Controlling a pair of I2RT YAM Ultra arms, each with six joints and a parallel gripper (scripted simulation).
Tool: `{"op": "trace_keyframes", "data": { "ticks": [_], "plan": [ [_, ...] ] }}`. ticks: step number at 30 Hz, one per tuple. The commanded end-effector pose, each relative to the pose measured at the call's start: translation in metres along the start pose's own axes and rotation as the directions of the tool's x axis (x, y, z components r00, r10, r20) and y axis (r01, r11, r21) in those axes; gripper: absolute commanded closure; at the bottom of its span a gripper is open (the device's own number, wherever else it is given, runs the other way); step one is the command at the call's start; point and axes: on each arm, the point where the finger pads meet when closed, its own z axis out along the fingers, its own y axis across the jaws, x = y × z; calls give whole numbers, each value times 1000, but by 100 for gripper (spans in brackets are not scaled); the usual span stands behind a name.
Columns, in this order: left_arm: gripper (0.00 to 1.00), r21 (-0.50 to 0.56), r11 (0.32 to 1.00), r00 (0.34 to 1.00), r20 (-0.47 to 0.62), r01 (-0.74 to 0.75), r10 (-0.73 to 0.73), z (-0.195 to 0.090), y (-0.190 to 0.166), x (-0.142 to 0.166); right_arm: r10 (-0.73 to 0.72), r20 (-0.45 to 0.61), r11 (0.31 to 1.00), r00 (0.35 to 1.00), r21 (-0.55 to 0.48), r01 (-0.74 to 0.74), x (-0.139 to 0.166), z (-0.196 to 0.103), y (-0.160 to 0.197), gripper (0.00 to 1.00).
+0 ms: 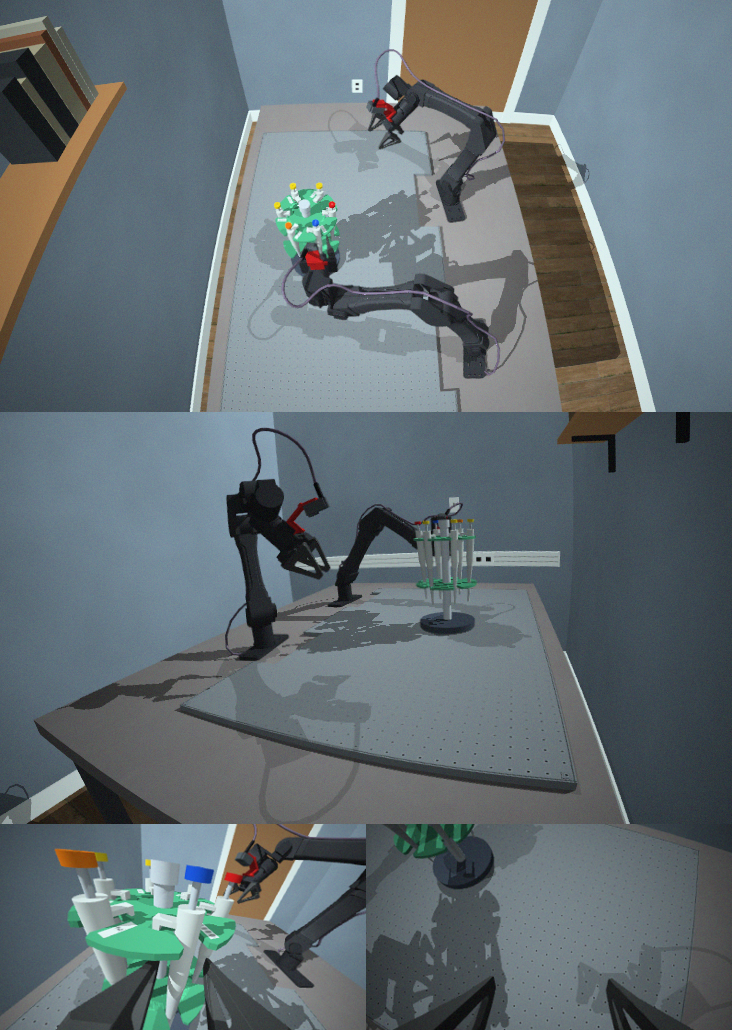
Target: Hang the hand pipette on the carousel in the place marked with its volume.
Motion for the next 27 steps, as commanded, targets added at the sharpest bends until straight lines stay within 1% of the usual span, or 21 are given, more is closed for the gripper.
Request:
{"op": "trace_keyframes", "data": {
  "ticks": [1,6,7,11,12,14,16,18,19,27],
  "plan": [
    [50,2,1000,1000,8,-27,27,0,-2,-8,-22,37,1000,999,15,22,-11,-6,-4,0],
    [50,2,1000,1000,8,-27,27,0,-2,-8,-22,37,1000,999,15,22,-11,-6,-4,0],
    [50,-33,999,999,11,-29,30,4,-8,-11,-22,37,1000,999,15,22,-11,-6,-4,0],
    [50,-179,984,999,13,-26,29,4,-8,-11,-22,37,1000,999,15,22,-11,-6,-4,0],
    [50,-188,982,999,13,-26,29,4,-8,-11,-22,37,1000,999,15,22,-11,-6,-4,0],
    [50,-188,982,999,13,-26,29,4,-8,-11,-22,37,1000,999,15,22,-11,-6,-4,0],
    [50,-189,980,997,25,-65,71,5,-4,-28,-22,37,1000,999,15,22,-11,-6,-4,0],
    [50,-189,980,997,25,-65,71,5,-4,-28,-22,37,1000,999,15,22,-11,-6,-4,0],
    [50,-199,977,997,23,-72,78,0,-1,-28,-22,37,1000,999,15,22,-11,-6,-4,0],
    [50,-199,977,997,23,-72,79,0,-1,-28,-22,37,1000,999,15,22,-11,-6,-4,0]
  ]
}}
